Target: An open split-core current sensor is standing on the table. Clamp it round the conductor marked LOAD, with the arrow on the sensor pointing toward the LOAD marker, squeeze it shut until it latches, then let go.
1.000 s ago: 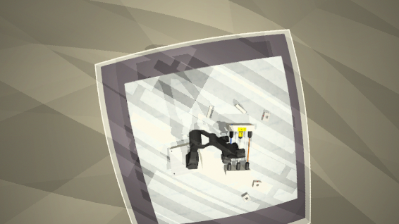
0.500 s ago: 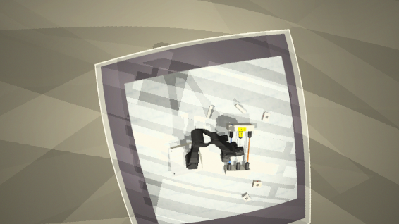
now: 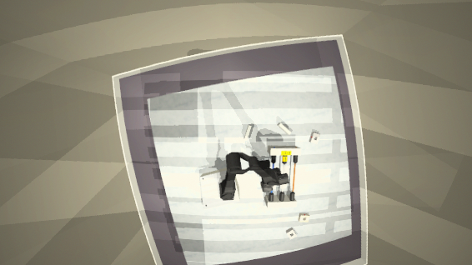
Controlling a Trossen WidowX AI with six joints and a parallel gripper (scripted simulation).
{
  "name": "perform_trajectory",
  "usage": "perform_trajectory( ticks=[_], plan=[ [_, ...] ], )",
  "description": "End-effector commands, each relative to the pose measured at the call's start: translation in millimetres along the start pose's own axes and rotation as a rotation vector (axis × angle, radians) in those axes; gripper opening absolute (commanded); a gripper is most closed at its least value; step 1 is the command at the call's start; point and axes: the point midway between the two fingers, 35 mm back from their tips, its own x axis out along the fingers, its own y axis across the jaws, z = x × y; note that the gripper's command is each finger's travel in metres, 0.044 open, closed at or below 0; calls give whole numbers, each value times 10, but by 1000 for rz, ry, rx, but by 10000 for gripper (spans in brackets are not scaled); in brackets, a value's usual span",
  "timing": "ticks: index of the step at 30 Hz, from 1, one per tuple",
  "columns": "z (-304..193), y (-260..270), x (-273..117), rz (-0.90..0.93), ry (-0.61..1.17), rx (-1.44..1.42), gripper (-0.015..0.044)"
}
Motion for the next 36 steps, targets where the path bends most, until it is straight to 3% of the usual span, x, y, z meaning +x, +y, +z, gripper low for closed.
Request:
perform_trajectory(
  ticks=[1, 6, 15, 28, 36],
  plan=[
    [-2, 9, -1, 5, 2, -2, 261],
    [-2, 9, -1, 5, 2, -2, 228],
    [62, -22, -342, -5, -1, 0, 0],
    [2, -8, -1115, 3, 4, 2, 0],
    [72, -11, -1164, 5, 4, -87, 0]
  ],
)
